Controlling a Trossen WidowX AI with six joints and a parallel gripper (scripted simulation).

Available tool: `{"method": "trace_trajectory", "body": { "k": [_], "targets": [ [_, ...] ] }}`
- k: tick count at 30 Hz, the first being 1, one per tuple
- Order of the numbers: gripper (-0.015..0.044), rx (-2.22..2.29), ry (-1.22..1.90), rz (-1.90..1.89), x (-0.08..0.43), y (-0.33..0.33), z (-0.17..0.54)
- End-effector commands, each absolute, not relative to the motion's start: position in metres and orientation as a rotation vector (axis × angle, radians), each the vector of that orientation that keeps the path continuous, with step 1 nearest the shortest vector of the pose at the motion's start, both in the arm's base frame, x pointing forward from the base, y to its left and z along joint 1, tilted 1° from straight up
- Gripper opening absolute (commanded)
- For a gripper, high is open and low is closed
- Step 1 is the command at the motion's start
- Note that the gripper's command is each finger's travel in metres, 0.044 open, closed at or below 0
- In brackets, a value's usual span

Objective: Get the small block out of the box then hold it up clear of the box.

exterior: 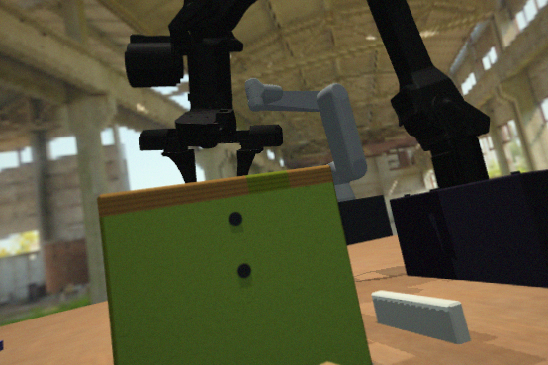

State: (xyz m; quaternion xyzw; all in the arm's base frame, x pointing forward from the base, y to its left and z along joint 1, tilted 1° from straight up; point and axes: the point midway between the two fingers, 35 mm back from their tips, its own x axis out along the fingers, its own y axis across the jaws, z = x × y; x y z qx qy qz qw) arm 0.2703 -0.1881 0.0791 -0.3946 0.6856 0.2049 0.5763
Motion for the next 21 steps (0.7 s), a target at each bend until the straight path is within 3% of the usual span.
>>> {"method": "trace_trajectory", "body": {
  "k": [1, 10, 21],
  "targets": [
    [0.0285, -0.480, 1.556, 0.052, 0.266, -0.194, 0.084],
    [0.0285, 0.368, 1.328, -0.593, 0.258, -0.201, 0.086],
    [0.0285, 1.025, 1.041, -1.003, 0.248, -0.209, 0.087]
  ]
}}
